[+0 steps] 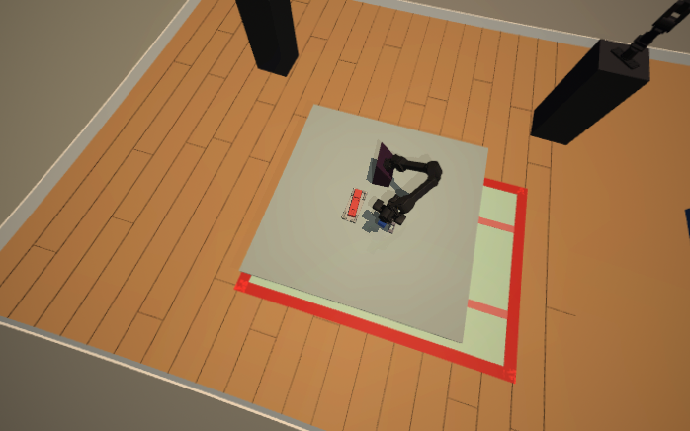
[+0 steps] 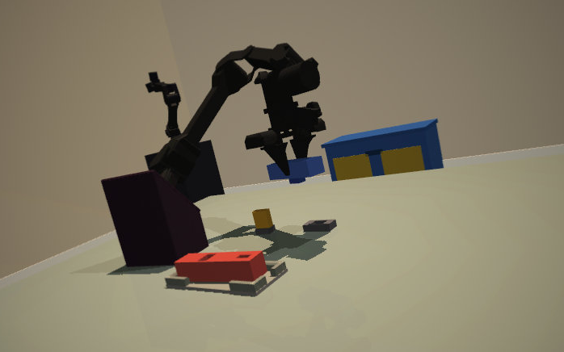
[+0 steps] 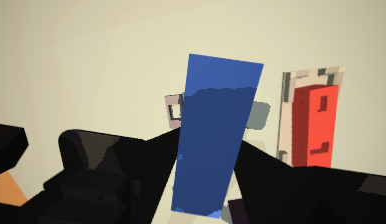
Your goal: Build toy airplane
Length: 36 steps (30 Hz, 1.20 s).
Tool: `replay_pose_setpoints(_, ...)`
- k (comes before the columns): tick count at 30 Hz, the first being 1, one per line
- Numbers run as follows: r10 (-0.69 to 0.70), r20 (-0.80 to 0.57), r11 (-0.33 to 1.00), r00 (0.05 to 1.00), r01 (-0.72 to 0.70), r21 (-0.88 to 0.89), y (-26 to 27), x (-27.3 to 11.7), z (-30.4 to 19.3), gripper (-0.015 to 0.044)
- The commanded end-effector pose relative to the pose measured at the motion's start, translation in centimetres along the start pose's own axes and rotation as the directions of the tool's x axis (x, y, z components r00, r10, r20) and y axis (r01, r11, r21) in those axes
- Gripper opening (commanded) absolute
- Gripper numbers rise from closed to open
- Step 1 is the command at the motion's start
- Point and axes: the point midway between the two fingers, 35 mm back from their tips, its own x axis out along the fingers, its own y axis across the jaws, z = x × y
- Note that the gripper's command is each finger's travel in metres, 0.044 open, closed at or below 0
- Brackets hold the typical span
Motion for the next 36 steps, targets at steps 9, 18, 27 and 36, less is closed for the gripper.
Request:
replay_pose_setpoints(9, -0.015, -0.002, 0.981, 1.000, 0.015, 0.191, -4.2, 0.6, 0.5, 0.0000)
replay_pose_setpoints(18, -0.020, -0.001, 0.946, 1.000, 0.019, 0.325, -7.1, 0.9, 0.7, 0.0000)
replay_pose_setpoints(27, -0.023, 0.000, 0.890, 1.000, 0.021, 0.455, -10.0, 1.3, 0.6, 0.0000)
replay_pose_setpoints(36, -0.024, -0.002, 0.816, 1.000, 0.021, 0.577, -12.9, 1.7, 0.2, 0.0000)
